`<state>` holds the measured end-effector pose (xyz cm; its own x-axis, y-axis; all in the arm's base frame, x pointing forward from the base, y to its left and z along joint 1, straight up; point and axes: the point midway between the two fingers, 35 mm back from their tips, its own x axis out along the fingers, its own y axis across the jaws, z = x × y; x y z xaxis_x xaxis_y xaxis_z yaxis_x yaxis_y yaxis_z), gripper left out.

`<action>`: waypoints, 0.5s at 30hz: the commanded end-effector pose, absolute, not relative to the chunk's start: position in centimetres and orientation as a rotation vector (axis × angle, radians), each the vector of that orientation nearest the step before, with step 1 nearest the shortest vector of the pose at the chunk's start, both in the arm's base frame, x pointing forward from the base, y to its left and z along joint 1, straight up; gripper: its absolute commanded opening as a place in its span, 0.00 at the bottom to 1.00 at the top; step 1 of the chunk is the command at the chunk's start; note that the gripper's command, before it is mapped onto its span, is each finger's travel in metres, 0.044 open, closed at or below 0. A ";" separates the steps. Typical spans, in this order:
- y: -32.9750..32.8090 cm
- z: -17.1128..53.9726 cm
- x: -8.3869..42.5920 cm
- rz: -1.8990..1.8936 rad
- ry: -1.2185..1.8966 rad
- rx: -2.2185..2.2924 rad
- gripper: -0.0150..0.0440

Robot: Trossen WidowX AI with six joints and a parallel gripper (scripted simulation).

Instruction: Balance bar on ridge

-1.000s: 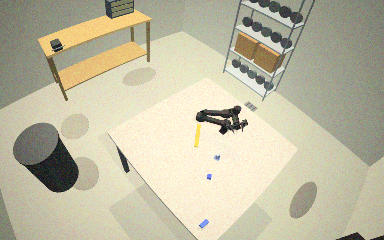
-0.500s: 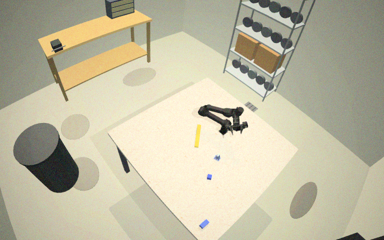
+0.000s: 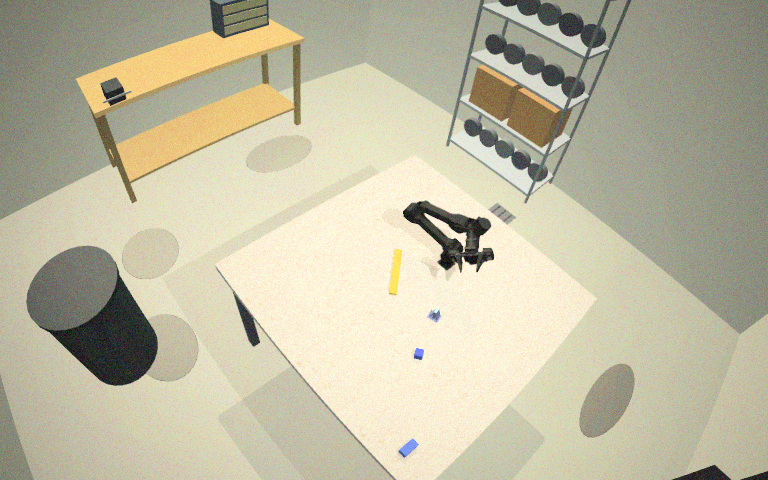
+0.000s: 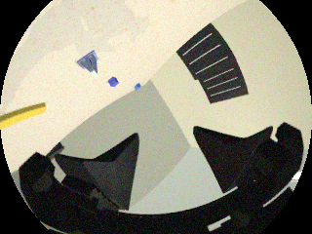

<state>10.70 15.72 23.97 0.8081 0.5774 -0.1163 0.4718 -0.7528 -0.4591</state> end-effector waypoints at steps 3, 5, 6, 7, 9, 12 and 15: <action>15.6 24.0 11.7 0.383 -0.702 -2.593 0.79; 15.5 23.9 12.1 0.393 -0.674 -2.597 0.79; 15.5 23.9 12.2 0.398 -0.660 -2.600 0.79; 15.5 23.9 12.4 0.403 -0.645 -2.602 0.79; 15.4 23.8 12.7 0.414 -0.616 -2.605 0.79; 15.2 23.6 13.3 0.431 -0.571 -2.610 0.79; 15.0 23.5 13.8 0.448 -0.525 -2.612 0.79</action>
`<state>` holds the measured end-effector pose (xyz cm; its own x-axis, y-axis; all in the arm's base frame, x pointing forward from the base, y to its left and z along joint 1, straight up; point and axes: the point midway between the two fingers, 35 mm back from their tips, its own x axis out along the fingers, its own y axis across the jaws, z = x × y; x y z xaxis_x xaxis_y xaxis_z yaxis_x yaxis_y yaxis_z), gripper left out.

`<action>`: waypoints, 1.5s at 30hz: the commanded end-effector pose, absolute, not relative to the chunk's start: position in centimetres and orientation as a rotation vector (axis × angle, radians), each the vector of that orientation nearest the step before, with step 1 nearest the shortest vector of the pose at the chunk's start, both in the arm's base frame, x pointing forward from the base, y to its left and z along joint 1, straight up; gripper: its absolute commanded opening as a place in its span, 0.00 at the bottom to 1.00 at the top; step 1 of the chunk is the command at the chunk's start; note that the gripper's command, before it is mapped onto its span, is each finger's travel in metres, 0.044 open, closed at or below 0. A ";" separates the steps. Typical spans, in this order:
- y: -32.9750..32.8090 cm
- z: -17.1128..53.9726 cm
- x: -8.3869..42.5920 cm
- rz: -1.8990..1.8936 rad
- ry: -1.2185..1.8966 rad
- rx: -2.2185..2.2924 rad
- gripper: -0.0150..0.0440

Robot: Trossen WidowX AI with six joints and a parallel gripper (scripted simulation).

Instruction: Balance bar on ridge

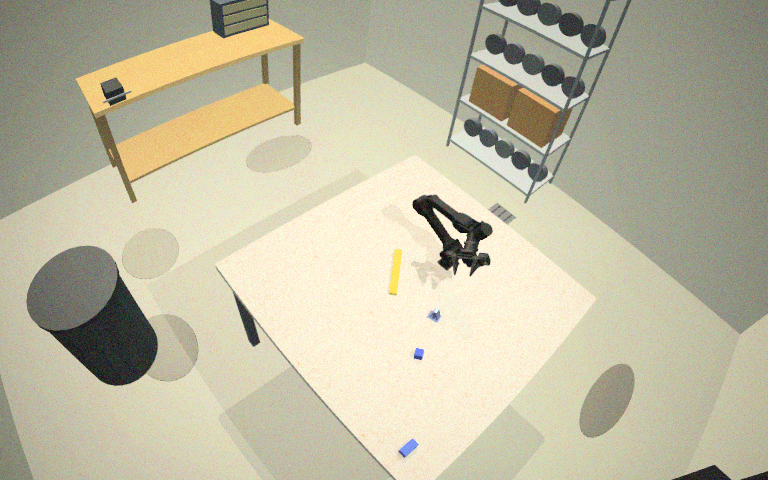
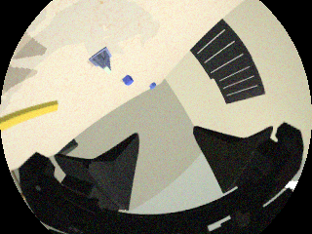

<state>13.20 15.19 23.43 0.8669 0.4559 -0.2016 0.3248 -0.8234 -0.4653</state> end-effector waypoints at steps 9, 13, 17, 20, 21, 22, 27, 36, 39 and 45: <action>14.4 22.9 15.4 0.504 -0.381 -2.610 0.79; 14.0 22.7 16.1 0.529 -0.313 -2.603 0.79; 13.6 22.4 16.8 0.555 -0.244 -2.593 0.79; 13.2 22.2 17.3 0.574 -0.192 -2.583 0.79; 13.1 22.1 17.5 0.582 -0.175 -2.580 0.79; 13.0 22.0 17.6 0.590 -0.159 -2.576 0.79; 12.5 21.4 18.4 0.629 -0.074 -2.554 0.79; 11.1 20.6 19.9 0.686 0.089 -2.495 0.79; 10.6 20.3 20.3 0.703 0.145 -2.471 0.79; 9.5 19.7 21.2 0.733 0.257 -2.415 0.79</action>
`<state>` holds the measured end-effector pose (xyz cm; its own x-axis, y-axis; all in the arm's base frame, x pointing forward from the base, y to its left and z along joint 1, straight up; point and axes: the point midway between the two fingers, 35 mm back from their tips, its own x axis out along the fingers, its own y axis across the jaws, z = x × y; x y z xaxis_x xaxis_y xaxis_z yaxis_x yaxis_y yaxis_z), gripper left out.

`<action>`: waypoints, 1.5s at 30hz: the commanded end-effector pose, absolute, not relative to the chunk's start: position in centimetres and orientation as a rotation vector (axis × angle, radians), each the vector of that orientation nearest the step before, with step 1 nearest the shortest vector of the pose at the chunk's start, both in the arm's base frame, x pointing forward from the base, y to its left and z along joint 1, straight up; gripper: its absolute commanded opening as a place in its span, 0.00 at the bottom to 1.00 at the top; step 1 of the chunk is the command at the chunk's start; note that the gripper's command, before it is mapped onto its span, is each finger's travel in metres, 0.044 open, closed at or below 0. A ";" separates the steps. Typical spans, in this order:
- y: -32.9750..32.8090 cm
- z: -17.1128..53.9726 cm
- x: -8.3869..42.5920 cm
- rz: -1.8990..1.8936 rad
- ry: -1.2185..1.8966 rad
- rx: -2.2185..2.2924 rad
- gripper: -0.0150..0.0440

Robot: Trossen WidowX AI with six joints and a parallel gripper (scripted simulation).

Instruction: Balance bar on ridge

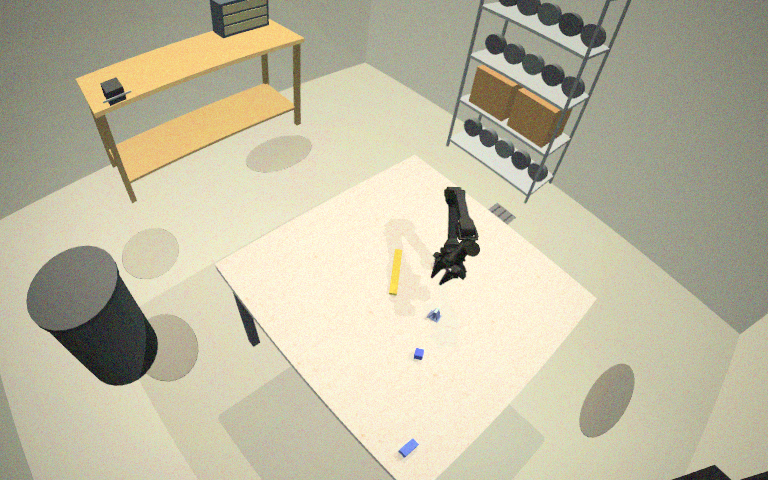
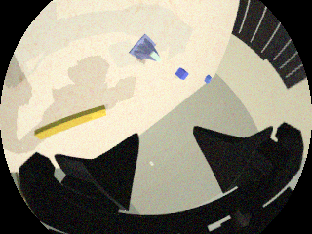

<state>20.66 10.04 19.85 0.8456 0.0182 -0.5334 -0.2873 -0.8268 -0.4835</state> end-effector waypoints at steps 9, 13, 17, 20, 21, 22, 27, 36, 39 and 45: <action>7.6 18.9 22.3 0.770 0.423 -2.314 0.79; 6.7 18.5 22.7 0.784 0.496 -2.262 0.79; 5.8 18.1 23.1 0.795 0.568 -2.207 0.79; 5.1 17.8 23.3 0.802 0.621 -2.163 0.79; 4.9 17.7 23.4 0.804 0.639 -2.148 0.79; 4.6 17.6 23.5 0.806 0.656 -2.132 0.79; 3.4 17.2 23.8 0.806 0.741 -2.053 0.79; 0.9 16.5 24.2 0.780 0.883 -1.905 0.79; 0.1 16.3 24.3 0.770 0.929 -1.848 0.79; -1.5 15.8 24.3 0.747 1.019 -1.729 0.79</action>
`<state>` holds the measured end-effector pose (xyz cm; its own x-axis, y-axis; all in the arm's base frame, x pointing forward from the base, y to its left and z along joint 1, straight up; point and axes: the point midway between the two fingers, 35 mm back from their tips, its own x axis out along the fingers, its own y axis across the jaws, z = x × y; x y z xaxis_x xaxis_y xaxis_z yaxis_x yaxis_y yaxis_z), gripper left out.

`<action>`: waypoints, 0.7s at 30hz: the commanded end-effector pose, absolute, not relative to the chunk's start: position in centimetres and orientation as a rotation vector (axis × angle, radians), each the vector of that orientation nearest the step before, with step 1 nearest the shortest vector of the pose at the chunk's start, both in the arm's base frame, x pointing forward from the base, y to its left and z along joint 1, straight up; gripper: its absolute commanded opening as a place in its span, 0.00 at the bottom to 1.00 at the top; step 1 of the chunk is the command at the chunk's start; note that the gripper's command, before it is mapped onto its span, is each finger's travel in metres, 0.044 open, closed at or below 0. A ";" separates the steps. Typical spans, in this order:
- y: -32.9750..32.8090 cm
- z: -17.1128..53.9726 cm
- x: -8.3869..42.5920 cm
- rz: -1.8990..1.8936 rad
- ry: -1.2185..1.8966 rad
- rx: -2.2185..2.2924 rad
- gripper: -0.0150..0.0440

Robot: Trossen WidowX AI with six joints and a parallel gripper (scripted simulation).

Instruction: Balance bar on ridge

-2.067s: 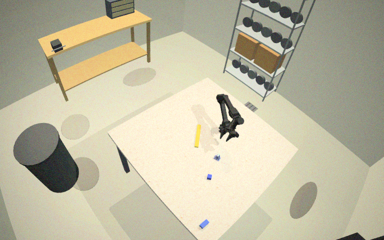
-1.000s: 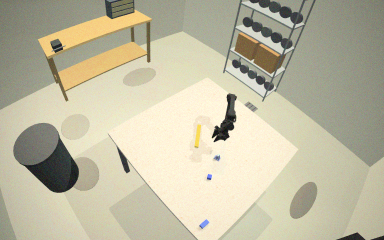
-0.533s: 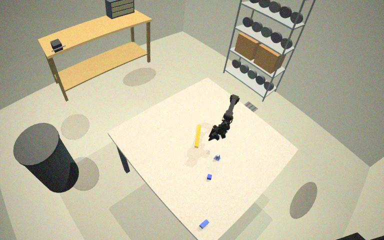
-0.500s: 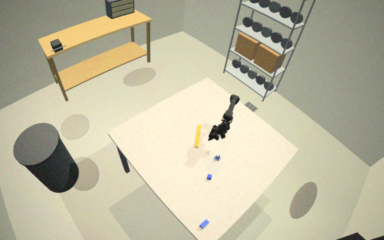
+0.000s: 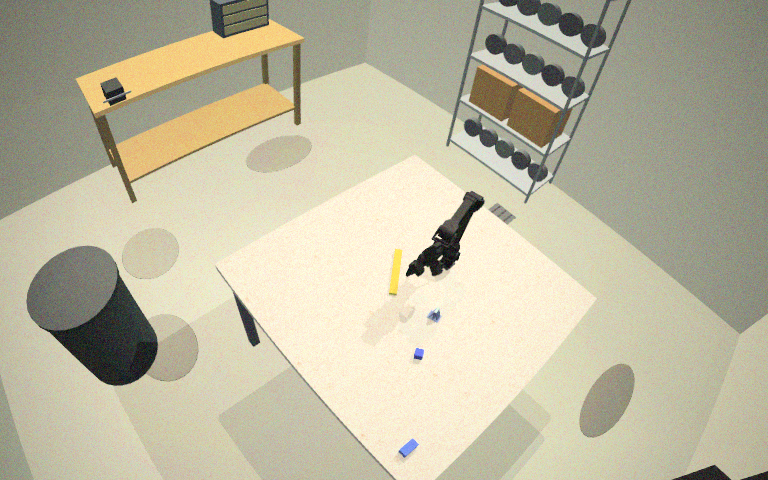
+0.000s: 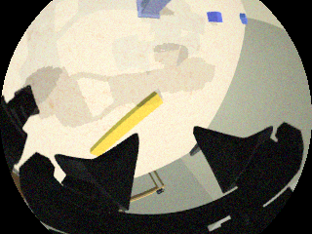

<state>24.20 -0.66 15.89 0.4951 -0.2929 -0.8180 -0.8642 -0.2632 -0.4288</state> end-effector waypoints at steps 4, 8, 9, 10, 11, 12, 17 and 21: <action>-2.5 15.4 24.3 0.744 1.075 -1.649 0.79; -3.5 15.0 24.2 0.738 1.128 -1.565 0.79; -3.8 14.9 24.1 0.736 1.141 -1.544 0.79; -4.0 14.8 24.1 0.734 1.154 -1.522 0.79; -4.3 14.7 24.1 0.732 1.166 -1.501 0.79; -4.5 14.6 24.0 0.730 1.179 -1.479 0.79; -5.7 14.2 23.7 0.715 1.237 -1.367 0.79; -6.7 13.8 23.5 0.701 1.280 -1.275 0.79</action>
